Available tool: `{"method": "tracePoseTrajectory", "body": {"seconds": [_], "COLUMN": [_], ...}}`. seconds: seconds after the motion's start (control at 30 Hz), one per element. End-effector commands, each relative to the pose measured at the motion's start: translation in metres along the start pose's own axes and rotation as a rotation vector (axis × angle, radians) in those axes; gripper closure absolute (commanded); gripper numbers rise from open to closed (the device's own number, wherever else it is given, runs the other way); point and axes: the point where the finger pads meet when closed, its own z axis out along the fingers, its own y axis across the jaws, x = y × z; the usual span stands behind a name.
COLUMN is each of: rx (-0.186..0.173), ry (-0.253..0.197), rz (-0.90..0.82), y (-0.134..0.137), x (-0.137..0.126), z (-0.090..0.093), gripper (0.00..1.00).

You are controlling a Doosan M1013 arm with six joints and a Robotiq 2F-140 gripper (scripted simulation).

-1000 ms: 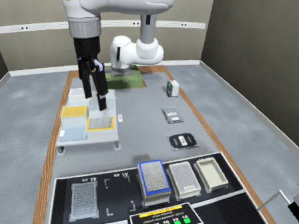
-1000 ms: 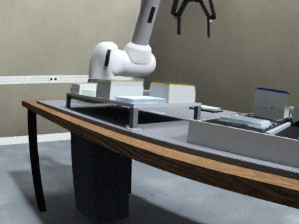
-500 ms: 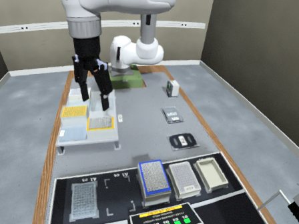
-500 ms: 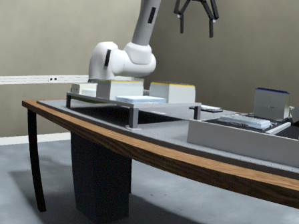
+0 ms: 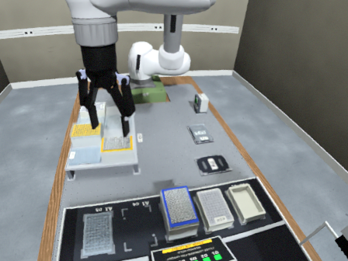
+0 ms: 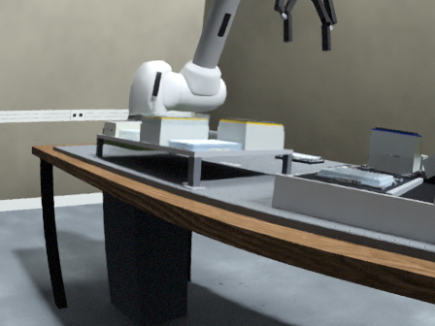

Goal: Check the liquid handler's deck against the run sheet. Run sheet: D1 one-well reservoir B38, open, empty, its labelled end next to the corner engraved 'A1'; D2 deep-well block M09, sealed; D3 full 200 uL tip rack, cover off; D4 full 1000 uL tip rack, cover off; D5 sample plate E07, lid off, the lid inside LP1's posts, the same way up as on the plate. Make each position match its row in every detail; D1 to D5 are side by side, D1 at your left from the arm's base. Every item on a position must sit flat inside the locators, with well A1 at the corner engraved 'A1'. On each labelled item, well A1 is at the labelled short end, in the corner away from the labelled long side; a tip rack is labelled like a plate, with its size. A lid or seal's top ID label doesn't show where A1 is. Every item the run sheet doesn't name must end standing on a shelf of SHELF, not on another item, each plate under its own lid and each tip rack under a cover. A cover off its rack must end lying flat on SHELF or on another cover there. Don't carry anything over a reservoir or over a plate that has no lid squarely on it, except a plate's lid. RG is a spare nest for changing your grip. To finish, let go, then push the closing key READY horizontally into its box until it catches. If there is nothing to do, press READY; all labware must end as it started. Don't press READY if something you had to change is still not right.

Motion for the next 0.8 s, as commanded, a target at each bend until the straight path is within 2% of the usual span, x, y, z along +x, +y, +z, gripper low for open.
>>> {"method": "tracePoseTrajectory", "body": {"seconds": [0.0, 0.77], "rx": [-0.002, -0.001], "ry": [-0.006, -0.006], "rz": [-0.089, -0.509], "y": [-0.0058, -0.0050], "x": [0.0061, 0.0060], "z": [-0.0036, -0.0045], "gripper": [0.34, 0.34]}}
